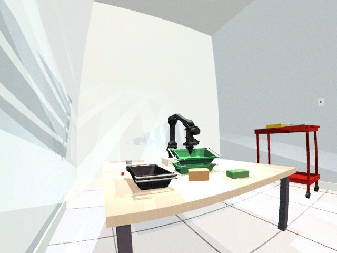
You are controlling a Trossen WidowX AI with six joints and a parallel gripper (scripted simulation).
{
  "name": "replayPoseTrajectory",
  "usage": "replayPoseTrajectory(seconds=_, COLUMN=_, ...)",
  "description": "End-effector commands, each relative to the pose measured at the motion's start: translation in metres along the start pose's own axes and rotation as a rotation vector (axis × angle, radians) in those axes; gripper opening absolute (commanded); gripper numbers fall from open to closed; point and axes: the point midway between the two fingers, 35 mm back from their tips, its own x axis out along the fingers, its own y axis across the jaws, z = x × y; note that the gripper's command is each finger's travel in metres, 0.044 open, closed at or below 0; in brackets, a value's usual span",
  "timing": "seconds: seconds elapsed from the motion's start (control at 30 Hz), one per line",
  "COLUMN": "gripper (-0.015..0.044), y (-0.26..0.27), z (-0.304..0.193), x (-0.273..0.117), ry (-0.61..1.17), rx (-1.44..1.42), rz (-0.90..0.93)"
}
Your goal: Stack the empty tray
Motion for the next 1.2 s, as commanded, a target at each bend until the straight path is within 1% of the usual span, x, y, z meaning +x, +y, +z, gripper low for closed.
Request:
replayPoseTrajectory(seconds=0.0, gripper=0.0000, y=0.004, z=0.000, x=0.004, ry=-0.002, rx=0.004, rz=0.020)
replayPoseTrajectory(seconds=0.4, gripper=0.0000, y=0.000, z=0.000, x=0.000, ry=0.000, rx=0.000, rz=0.001)
replayPoseTrajectory(seconds=0.73, gripper=0.0000, y=0.008, z=0.000, x=0.013, ry=-0.001, rx=0.004, rz=0.020)
replayPoseTrajectory(seconds=1.17, gripper=0.0000, y=0.008, z=0.000, x=0.013, ry=-0.002, rx=0.004, rz=0.020)
